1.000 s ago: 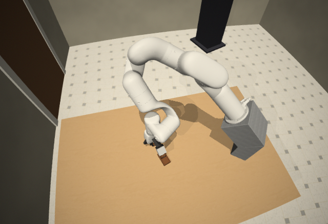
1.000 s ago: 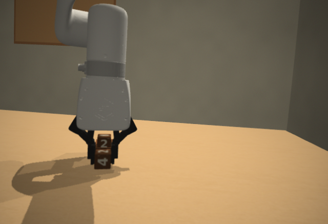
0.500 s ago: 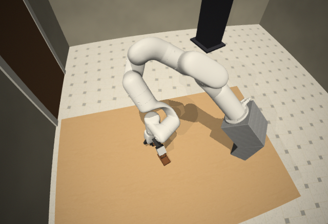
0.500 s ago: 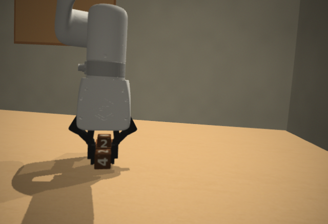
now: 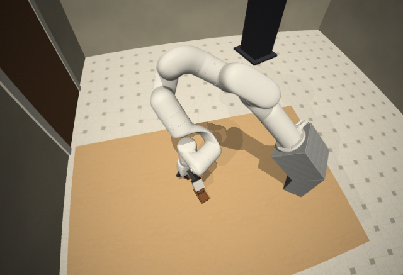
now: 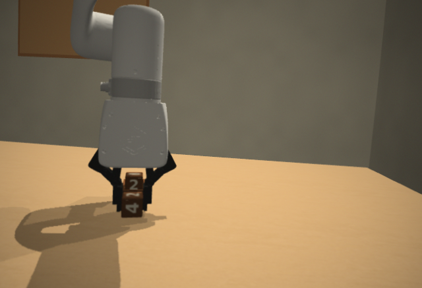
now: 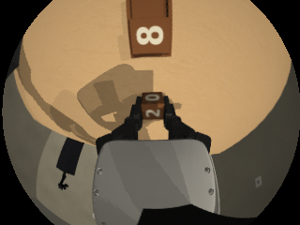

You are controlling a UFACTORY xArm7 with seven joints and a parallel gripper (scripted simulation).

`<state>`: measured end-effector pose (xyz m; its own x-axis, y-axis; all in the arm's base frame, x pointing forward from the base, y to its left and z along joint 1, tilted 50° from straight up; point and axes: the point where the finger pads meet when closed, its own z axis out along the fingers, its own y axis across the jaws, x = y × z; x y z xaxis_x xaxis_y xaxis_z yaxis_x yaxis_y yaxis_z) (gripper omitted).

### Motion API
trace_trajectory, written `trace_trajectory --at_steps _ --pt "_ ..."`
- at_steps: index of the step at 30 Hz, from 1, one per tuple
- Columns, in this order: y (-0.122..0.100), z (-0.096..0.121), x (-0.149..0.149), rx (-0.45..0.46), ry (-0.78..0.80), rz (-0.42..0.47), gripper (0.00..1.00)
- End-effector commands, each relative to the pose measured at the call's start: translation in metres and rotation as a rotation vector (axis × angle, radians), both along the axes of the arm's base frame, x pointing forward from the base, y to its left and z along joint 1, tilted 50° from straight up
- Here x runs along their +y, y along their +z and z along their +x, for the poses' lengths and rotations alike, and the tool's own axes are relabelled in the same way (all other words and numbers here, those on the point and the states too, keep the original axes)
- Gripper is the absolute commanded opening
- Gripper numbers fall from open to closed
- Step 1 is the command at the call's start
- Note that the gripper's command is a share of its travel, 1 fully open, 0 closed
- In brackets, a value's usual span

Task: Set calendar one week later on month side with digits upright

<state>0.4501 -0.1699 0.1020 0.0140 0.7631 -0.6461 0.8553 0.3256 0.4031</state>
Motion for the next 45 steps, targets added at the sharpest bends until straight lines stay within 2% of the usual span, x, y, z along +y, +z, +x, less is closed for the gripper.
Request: trace_trajectory --at_steps 1,15,16,20,21,23,24,29,30,45 --pt "0.0005 0.0005 0.0009 -0.001 0.002 0.000 0.29" --pt "0.0005 0.0005 0.0009 -0.001 0.002 0.000 0.29" --pt "0.0005 0.0005 0.0009 -0.001 0.002 0.000 0.33" --pt "0.0005 0.0005 0.0009 -0.001 0.002 0.000 0.33" --pt "0.0005 0.0005 0.0009 -0.001 0.002 0.000 0.37" --pt "0.0005 0.0005 0.0009 -0.001 0.002 0.000 0.37" --pt "0.0005 0.0005 0.0009 -0.001 0.002 0.000 0.41" --pt "0.0005 0.0005 0.0009 -0.001 0.002 0.000 0.45" --pt "0.0005 0.0005 0.0009 -0.001 0.002 0.000 0.49" --pt "0.0029 -0.0014 0.0030 -0.001 0.002 0.000 0.49"
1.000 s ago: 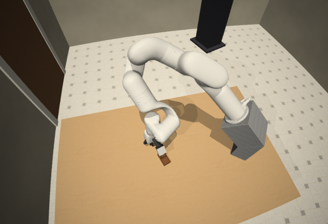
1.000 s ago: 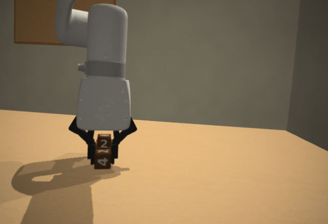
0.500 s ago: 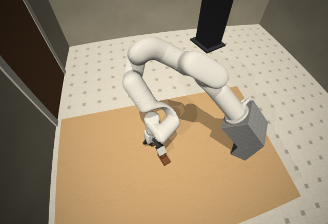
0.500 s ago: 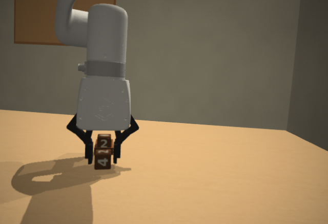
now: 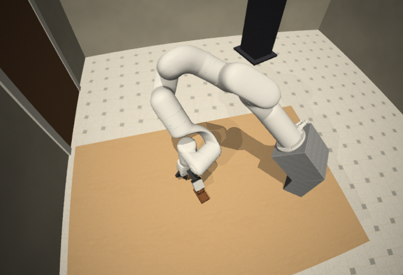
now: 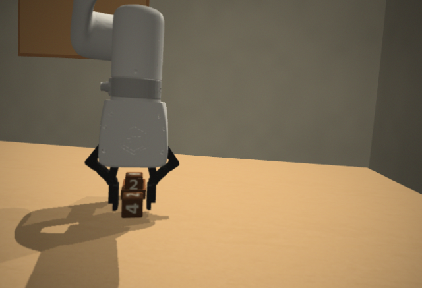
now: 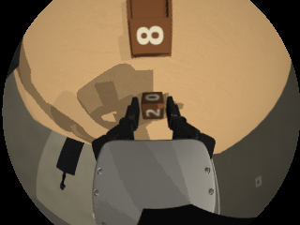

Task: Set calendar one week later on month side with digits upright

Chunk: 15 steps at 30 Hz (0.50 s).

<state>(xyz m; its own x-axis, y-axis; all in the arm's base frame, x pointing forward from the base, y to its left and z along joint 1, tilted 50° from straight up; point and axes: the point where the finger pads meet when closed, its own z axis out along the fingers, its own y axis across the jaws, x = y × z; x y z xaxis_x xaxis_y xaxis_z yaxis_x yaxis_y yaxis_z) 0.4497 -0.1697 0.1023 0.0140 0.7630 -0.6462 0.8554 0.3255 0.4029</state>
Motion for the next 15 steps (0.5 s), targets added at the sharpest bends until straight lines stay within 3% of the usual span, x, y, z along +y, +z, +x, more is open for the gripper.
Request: trace_trajectory --at_steps 1,15 --pt "0.004 -0.002 0.004 -0.002 0.002 0.000 0.49" --pt "0.041 -0.032 0.036 -0.002 0.002 0.000 0.49"
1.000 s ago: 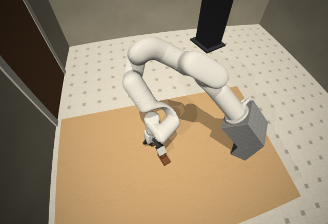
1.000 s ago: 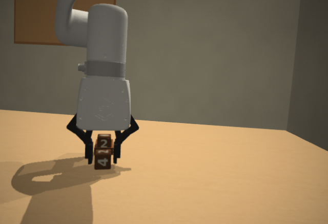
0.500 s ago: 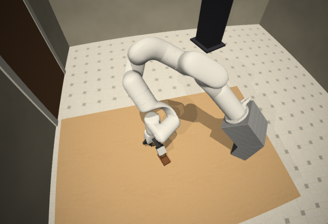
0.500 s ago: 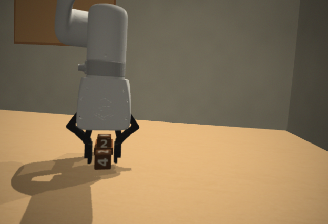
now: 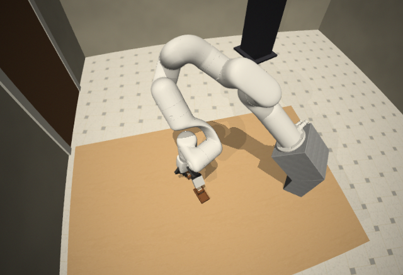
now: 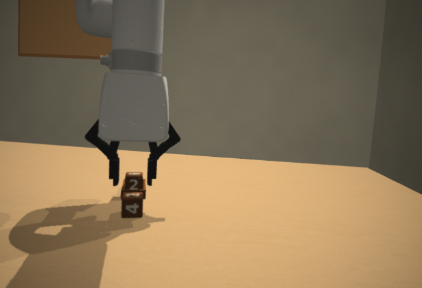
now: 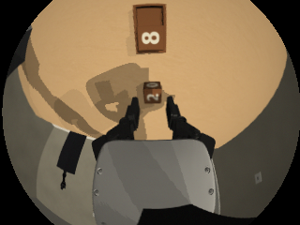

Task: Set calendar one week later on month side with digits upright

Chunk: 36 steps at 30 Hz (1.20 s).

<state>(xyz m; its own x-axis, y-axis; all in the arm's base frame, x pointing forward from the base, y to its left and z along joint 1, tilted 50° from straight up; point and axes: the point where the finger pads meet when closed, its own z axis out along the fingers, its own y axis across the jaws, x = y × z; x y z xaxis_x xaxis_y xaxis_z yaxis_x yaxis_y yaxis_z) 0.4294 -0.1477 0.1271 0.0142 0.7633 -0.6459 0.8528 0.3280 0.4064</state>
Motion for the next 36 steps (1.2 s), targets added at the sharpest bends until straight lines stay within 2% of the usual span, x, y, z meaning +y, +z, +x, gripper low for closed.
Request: trace_trajectory --at_steps 1,7,14,15,36 --pt "0.019 -0.014 0.016 0.002 -0.001 0.000 0.49" --pt "0.032 -0.024 0.027 0.002 -0.001 0.000 0.49" --pt "0.034 -0.026 0.029 0.003 -0.001 0.000 0.49" --pt "0.034 -0.026 0.029 0.003 -0.001 0.000 1.00" --pt "0.029 -0.025 0.034 0.003 -0.002 0.000 1.00"
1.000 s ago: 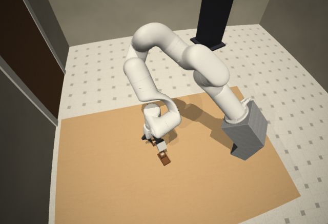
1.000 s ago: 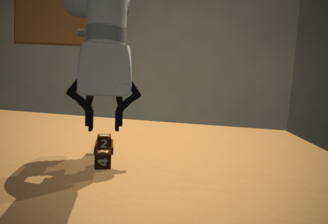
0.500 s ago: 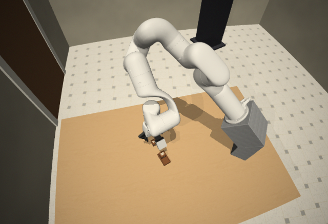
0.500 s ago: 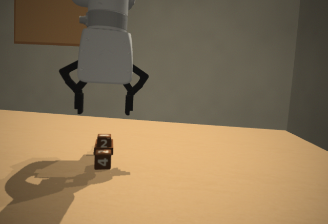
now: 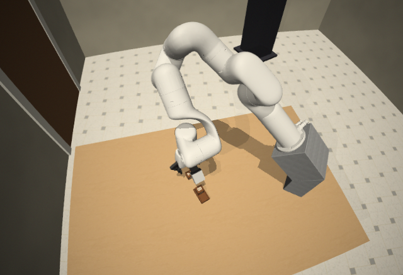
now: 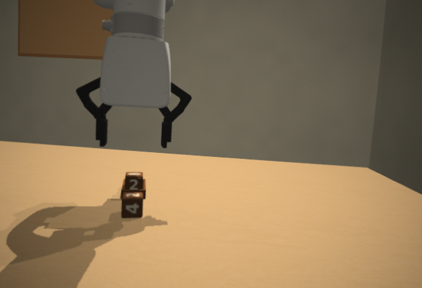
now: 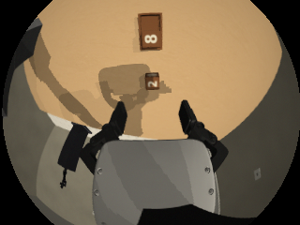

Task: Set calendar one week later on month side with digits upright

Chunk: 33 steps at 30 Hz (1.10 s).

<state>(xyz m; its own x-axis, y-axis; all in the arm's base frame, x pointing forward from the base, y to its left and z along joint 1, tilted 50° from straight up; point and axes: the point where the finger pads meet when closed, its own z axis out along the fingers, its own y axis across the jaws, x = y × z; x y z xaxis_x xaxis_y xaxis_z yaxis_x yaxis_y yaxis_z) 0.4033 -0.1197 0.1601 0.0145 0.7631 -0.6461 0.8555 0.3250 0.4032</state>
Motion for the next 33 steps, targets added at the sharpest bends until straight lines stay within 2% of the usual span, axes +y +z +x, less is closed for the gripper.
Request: trace_trajectory --at_steps 1,3,4,5,11,12,33 --pt "-0.011 0.002 0.016 0.000 0.001 0.000 1.00" --pt "-0.034 0.002 0.043 0.001 0.001 0.000 1.00" --pt "-0.034 0.002 0.043 0.001 0.001 0.000 1.00" --pt "-0.046 0.001 0.056 0.000 0.002 0.000 1.00" --pt "-0.059 -0.001 0.071 -0.001 0.003 0.001 1.00" --pt "-0.059 -0.001 0.071 -0.001 0.003 0.001 0.49" --pt "-0.059 -0.001 0.071 -0.001 0.003 0.001 0.49"
